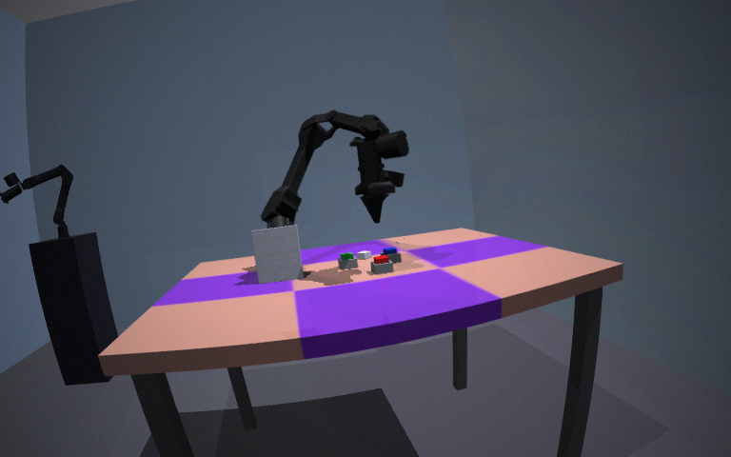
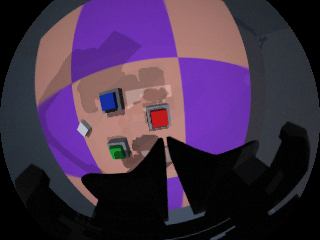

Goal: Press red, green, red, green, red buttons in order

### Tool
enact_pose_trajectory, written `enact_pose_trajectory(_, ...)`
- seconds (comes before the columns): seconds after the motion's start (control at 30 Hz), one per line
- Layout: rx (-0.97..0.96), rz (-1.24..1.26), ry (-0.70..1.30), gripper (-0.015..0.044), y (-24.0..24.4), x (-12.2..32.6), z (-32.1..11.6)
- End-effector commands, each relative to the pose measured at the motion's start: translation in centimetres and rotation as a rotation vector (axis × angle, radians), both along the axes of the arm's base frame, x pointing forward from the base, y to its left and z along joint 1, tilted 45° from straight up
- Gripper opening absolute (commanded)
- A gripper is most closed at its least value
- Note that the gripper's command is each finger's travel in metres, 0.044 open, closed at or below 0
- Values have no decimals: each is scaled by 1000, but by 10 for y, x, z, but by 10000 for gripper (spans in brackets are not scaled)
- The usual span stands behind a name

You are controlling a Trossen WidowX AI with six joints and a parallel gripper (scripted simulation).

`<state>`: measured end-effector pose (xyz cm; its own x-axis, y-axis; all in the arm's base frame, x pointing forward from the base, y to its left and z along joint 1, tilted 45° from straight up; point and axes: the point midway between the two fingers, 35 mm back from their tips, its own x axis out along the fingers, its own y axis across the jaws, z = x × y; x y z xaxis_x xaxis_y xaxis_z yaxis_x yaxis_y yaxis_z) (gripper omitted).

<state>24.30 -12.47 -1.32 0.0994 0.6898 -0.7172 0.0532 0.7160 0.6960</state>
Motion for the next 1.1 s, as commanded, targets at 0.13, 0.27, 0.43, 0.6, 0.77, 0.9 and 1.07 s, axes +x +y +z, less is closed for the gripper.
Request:
enact_pose_trajectory(0.13, 9, 10, 9, 20, 49, -33, 51)
enact_pose_trajectory(0.27, 12, 10, 11, 20, 81, -58, 72)
enact_pose_trajectory(0.43, 12, 10, 11, 20, 86, -63, 75)
enact_pose_trajectory(0.6, 12, 9, 10, 20, 123, -58, 38)
enact_pose_trajectory(0.77, 14, 10, 9, 20, 130, -58, 31)
enact_pose_trajectory(0.9, 14, 10, 9, 20, 134, -57, 27)
enact_pose_trajectory(1.07, 14, 10, 9, 20, 140, -56, 21)
